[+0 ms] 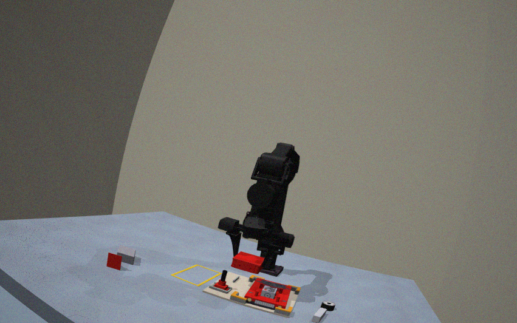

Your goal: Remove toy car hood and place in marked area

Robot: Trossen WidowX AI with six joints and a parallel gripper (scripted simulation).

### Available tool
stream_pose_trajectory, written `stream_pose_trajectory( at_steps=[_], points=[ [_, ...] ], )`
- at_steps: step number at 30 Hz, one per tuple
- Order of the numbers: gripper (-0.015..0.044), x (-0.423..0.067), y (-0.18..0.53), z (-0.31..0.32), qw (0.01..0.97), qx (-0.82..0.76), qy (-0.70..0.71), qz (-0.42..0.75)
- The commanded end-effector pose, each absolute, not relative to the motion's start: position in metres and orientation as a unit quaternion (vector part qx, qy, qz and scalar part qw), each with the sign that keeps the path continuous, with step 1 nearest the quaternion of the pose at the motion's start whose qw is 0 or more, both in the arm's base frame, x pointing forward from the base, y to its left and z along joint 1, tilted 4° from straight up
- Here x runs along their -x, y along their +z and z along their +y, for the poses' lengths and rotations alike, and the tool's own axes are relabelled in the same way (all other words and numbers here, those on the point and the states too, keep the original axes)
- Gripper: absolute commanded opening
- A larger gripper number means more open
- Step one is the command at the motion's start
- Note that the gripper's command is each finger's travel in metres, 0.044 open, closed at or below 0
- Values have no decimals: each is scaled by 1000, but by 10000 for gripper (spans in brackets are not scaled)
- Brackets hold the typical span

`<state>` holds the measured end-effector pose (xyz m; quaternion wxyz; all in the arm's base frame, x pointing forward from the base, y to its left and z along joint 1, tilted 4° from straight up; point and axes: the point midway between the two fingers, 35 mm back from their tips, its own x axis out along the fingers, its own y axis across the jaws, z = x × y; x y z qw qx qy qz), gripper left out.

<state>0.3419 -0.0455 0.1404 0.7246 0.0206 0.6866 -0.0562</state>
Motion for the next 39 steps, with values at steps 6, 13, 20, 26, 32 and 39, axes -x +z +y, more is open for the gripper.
stream_pose_trajectory(
  at_steps=[6, 13, 20, 26, 32, 39],
  points=[
    [0, -329, 147, -78, 727, -27, -68, 682],
    [0, -319, 149, -101, 727, -23, -66, 683],
    [0, -307, 151, -124, 726, -20, -63, 684],
    [0, -296, 152, -142, 726, -17, -61, 685],
    [0, -284, 154, -160, 725, -14, -59, 686],
    [0, -269, 155, -177, 725, -10, -57, 686]
  ],
)
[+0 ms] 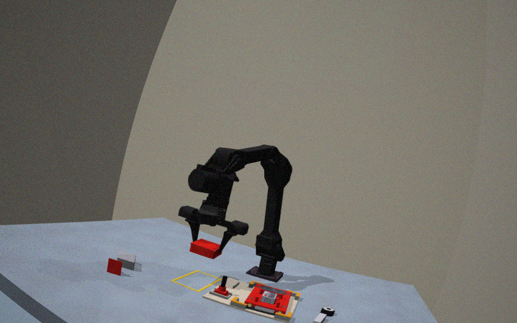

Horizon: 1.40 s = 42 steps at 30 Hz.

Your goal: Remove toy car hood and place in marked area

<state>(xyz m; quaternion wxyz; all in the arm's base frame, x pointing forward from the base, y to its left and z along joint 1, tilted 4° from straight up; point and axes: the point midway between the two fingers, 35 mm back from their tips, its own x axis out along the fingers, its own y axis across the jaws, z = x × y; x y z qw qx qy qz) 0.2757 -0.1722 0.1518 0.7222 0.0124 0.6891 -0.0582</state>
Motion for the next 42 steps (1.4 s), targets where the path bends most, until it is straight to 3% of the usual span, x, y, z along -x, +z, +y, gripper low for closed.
stream_pose_trajectory(
  at_steps=[1, 42],
  points=[
    [0, -269, 156, -178, 725, -10, -57, 686],
    [0, -272, 131, -181, 725, -10, -57, 686]
  ],
)
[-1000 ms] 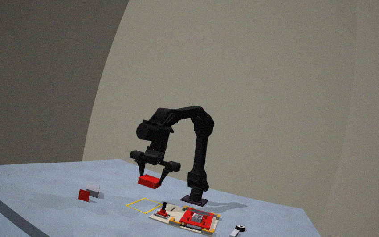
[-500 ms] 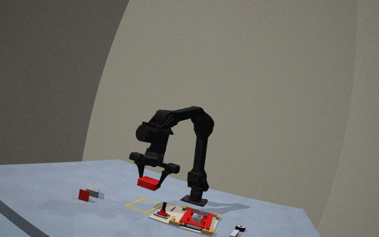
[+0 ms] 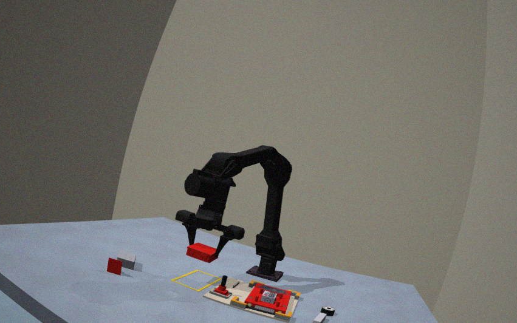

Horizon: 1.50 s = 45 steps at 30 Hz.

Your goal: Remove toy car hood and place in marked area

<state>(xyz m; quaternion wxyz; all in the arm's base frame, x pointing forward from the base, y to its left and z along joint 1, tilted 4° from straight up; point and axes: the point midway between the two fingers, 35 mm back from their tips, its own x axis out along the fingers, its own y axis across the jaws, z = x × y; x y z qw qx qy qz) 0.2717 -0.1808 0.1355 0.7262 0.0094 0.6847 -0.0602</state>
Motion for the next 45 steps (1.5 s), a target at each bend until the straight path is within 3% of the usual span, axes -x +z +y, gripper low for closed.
stream_pose_trajectory(
  at_steps=[1, 45],
  points=[
    [0, -272, 131, -181, 725, -10, -57, 686],
    [0, -273, 103, -183, 725, -10, -57, 686]
  ],
)
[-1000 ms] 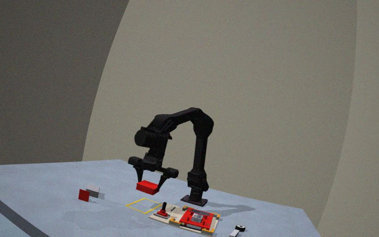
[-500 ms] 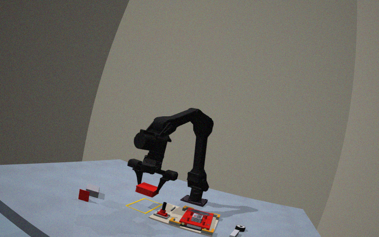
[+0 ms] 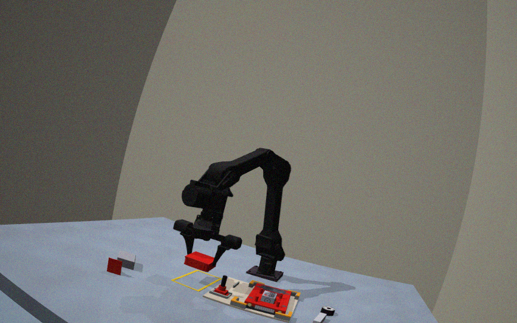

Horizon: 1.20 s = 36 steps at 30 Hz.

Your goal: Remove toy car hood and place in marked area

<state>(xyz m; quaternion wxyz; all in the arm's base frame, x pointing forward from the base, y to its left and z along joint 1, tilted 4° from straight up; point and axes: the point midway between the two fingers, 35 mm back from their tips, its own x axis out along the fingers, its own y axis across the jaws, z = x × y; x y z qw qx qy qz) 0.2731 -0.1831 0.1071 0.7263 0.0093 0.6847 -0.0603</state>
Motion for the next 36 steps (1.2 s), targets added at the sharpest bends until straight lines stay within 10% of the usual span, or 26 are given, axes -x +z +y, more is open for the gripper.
stream_pose_trajectory(
  at_steps=[1, 36],
  points=[
    [0, -273, 102, -183, 725, -10, -57, 686],
    [0, -272, 80, -183, 725, -10, -57, 686]
  ],
)
